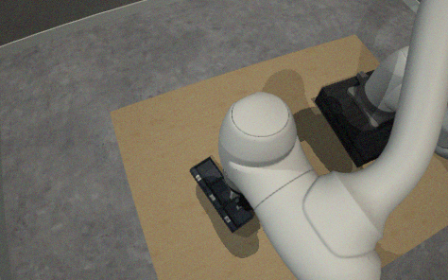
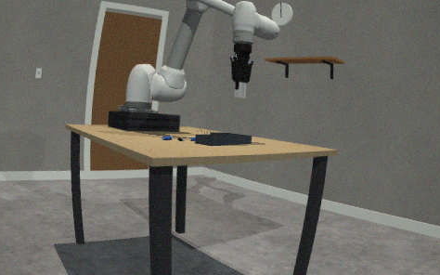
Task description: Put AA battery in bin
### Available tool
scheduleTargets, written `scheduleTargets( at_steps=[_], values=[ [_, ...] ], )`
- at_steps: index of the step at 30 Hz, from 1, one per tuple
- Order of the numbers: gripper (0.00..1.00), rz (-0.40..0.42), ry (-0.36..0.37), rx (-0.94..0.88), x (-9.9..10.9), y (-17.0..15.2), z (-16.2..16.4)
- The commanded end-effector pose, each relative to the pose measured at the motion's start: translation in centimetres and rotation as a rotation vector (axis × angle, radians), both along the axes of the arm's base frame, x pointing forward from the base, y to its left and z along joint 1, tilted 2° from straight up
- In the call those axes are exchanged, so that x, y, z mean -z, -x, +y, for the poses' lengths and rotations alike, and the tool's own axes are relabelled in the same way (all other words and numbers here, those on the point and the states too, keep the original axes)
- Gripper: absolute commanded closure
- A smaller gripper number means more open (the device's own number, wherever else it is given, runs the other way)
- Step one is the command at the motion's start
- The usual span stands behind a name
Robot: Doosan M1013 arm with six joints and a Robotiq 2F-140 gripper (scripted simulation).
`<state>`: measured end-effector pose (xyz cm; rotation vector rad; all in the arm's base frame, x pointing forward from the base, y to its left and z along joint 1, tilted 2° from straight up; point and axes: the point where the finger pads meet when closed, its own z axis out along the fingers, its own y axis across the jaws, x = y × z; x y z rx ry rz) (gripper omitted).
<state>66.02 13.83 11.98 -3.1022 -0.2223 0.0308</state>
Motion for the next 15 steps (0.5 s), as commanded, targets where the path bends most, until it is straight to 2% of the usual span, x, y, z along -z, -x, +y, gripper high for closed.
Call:
scheduleTargets(
  at_steps=[1, 15],
  values=[
    [0.83, -0.002, -0.003, -0.079, 0.7, 0.4, -0.9],
    [0.83, -0.015, -0.006, -0.64, 7.4, 4.2, -9.8]
  ],
)
